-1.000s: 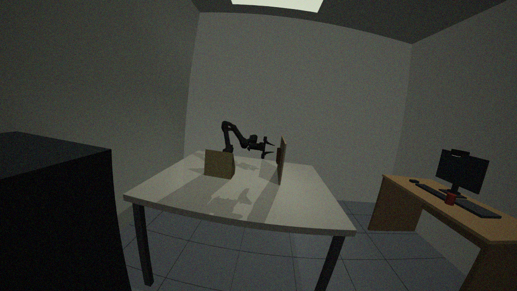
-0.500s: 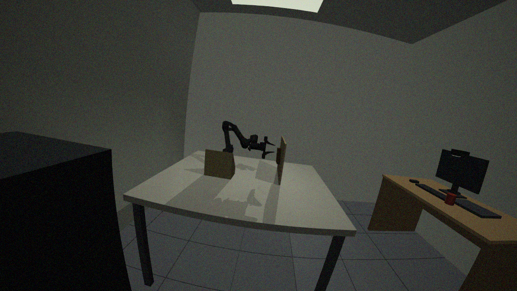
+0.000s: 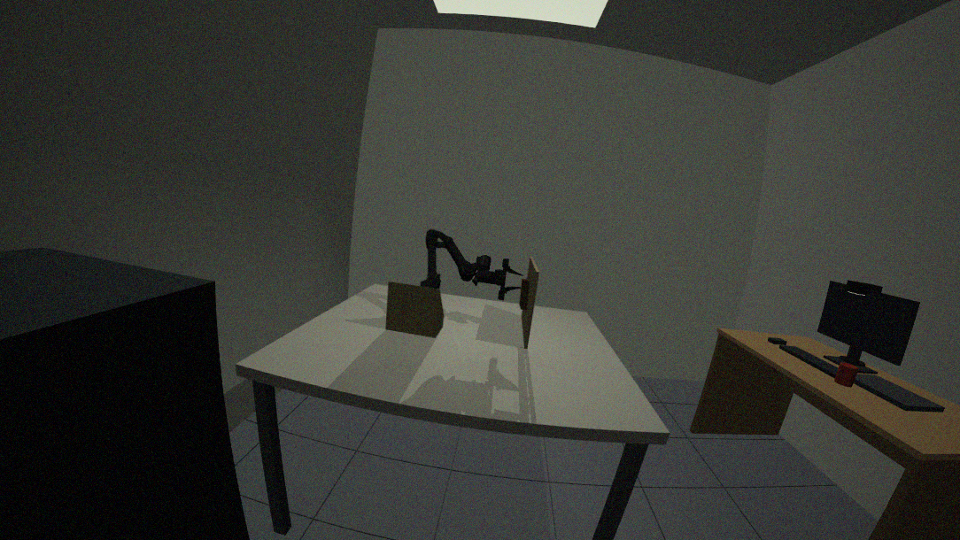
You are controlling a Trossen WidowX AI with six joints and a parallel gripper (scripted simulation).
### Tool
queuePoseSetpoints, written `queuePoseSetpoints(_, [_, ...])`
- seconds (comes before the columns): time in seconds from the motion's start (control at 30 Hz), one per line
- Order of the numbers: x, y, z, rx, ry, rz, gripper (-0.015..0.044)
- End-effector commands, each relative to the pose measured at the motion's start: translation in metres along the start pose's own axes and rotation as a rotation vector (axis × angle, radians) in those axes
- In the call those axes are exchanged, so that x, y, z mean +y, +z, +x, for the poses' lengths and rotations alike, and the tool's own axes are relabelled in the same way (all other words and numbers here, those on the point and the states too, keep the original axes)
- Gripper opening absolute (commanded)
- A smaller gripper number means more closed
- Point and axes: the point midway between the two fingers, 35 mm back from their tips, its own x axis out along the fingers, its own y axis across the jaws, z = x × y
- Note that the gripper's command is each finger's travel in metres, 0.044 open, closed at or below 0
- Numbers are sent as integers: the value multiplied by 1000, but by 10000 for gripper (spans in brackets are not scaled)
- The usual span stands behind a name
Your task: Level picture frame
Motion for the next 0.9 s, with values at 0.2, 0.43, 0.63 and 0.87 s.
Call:
queuePoseSetpoints(0.2, [0, 0, 14, 2, 3, 5, 260])
queuePoseSetpoints(0.43, [0, 0, 14, 2, 3, 5, 260])
queuePoseSetpoints(0.63, [0, 0, 14, 2, 3, 5, 260])
queuePoseSetpoints(0.87, [0, 0, 14, 2, 3, 5, 260])
